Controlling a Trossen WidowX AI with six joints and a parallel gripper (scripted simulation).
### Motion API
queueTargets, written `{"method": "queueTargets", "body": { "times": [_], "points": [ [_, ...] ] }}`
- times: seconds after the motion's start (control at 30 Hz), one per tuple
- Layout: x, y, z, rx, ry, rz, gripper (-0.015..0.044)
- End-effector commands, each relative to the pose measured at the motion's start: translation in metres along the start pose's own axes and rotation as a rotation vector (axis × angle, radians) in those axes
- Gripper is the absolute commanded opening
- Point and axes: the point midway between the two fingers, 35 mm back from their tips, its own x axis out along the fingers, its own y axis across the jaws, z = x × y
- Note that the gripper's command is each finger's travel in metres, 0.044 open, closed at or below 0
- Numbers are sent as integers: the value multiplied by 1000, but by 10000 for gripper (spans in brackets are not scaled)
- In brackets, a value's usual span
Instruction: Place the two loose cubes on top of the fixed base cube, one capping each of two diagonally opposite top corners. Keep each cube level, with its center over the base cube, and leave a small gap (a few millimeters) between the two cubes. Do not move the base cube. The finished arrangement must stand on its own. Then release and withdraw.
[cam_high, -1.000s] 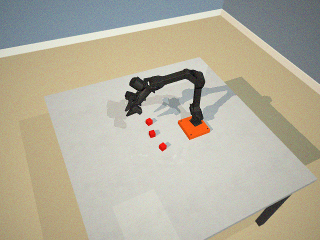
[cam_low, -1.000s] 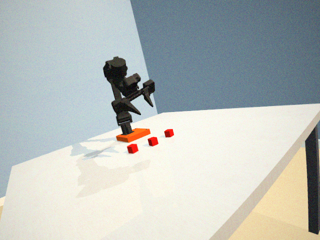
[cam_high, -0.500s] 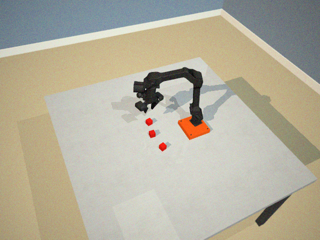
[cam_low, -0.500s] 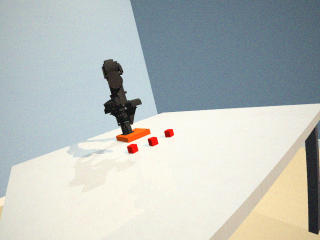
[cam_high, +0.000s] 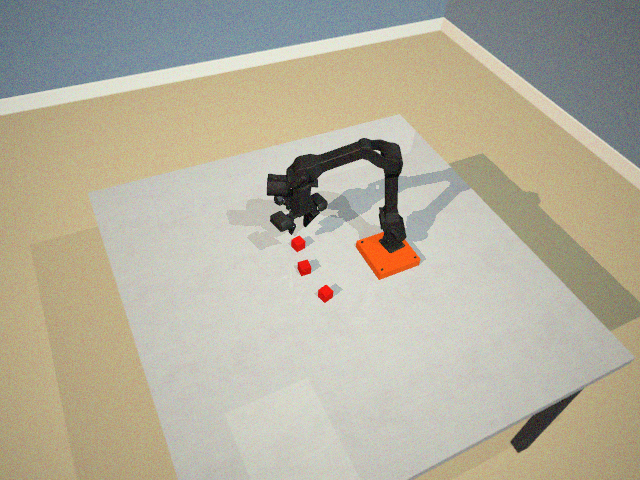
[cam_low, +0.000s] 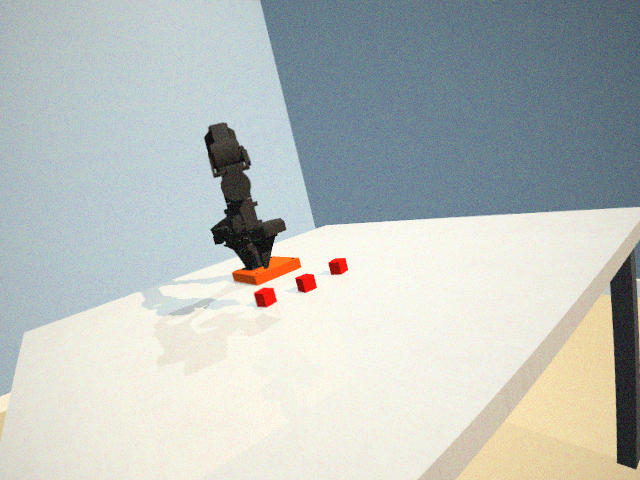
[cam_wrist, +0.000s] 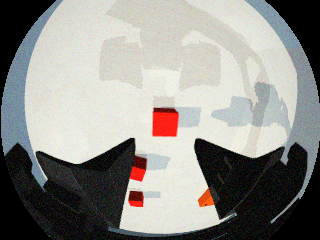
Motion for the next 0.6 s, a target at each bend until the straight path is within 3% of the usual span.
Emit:
{"method": "queueTargets", "body": {
  "times": [0.0,0.57],
  "points": [
    [21,-4,-1,6,8,-20,265],
    [43,-4,-2,6,8,-20,265]
  ]
}}
